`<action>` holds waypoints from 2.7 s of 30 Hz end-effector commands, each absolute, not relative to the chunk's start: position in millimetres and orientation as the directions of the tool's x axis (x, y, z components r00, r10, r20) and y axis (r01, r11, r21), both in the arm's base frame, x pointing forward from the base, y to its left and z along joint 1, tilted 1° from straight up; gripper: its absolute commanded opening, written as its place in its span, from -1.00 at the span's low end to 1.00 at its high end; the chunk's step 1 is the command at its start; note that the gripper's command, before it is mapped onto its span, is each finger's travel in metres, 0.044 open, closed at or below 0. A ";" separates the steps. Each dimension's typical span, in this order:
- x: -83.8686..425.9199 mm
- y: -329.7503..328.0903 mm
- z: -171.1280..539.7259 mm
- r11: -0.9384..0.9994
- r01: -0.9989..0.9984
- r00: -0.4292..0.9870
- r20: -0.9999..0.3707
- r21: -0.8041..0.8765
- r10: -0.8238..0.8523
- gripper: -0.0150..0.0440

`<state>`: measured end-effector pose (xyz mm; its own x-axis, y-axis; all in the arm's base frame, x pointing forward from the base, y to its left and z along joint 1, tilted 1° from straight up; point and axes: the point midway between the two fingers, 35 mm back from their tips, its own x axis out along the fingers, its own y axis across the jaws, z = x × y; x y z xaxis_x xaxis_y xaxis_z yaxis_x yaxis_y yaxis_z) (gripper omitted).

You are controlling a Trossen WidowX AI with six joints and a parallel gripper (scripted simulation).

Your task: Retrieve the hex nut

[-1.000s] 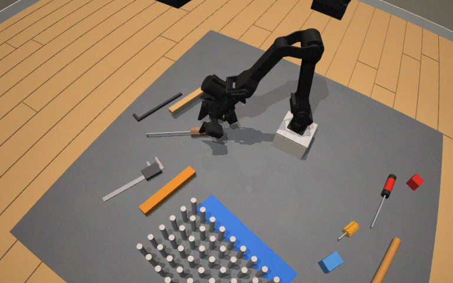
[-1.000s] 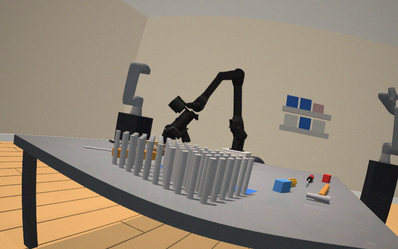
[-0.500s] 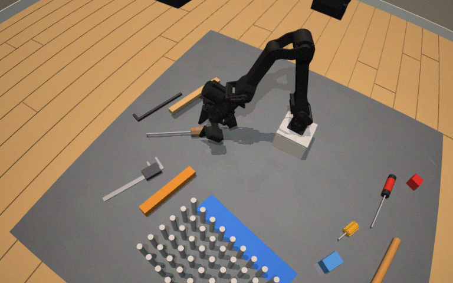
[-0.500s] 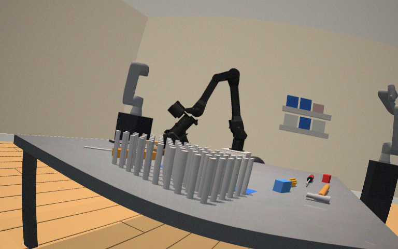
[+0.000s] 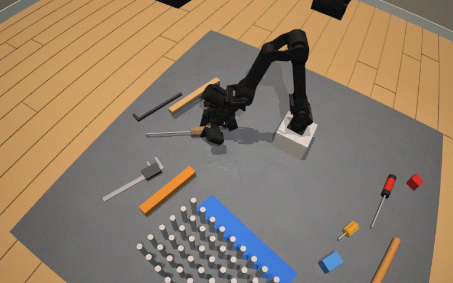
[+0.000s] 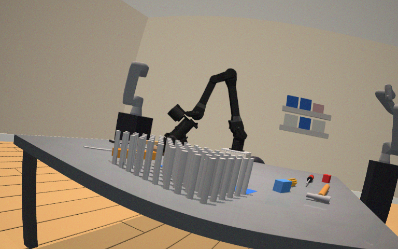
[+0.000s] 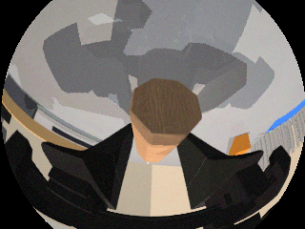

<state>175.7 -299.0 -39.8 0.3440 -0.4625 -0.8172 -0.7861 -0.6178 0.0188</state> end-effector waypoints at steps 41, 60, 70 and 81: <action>176.5 -295.3 131.1 -0.619 -0.786 0.345 -0.817 0.018 -0.462 -0.49; 209.4 -269.6 132.9 -0.880 -0.365 0.368 -0.821 0.303 -0.435 -0.49; 227.5 -252.6 134.4 -0.899 -0.055 0.379 -0.824 0.435 -0.422 -0.49; 245.7 -232.1 135.6 -0.798 0.290 0.390 -0.826 0.529 -0.406 -0.49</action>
<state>241.1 -236.5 131.5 0.3825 -0.4014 -0.8322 0.2158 -0.8370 0.5029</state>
